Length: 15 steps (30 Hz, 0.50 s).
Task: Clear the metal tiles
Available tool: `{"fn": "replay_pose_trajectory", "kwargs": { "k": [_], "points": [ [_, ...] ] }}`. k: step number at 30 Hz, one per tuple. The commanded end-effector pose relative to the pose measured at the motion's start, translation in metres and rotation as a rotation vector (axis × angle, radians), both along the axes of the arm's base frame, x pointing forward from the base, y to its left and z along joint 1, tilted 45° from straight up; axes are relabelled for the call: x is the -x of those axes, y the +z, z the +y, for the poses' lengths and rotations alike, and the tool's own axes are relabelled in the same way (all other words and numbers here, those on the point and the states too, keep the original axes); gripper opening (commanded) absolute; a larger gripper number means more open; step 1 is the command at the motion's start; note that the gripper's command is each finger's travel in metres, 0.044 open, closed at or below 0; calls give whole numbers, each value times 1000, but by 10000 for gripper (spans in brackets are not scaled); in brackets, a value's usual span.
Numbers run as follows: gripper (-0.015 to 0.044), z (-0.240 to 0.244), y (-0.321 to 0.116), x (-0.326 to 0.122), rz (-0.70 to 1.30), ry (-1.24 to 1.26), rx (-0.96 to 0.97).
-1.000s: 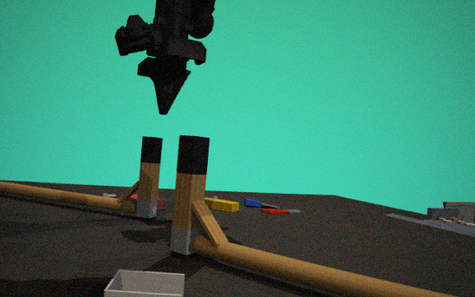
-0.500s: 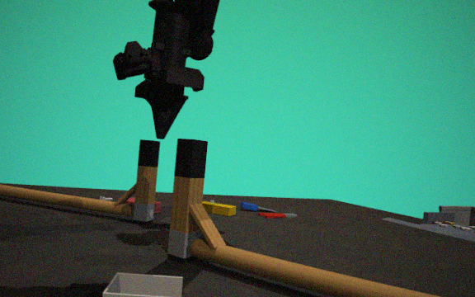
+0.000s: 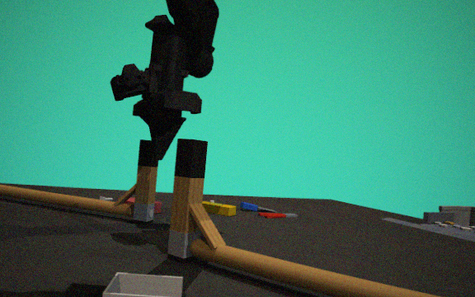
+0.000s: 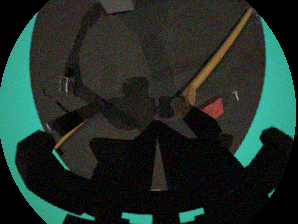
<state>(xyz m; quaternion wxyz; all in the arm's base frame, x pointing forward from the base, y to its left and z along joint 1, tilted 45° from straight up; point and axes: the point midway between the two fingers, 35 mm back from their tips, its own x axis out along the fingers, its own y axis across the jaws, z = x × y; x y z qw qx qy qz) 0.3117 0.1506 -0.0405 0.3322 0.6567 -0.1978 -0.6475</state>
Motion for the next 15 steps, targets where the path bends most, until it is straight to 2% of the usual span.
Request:
{"fn": "replay_pose_trajectory", "kwargs": {
  "k": [1,15],
  "points": [
    [0,-9,-7,1,4,3,7],
    [0,-28,-24,2,3,2,9]
  ]
}}
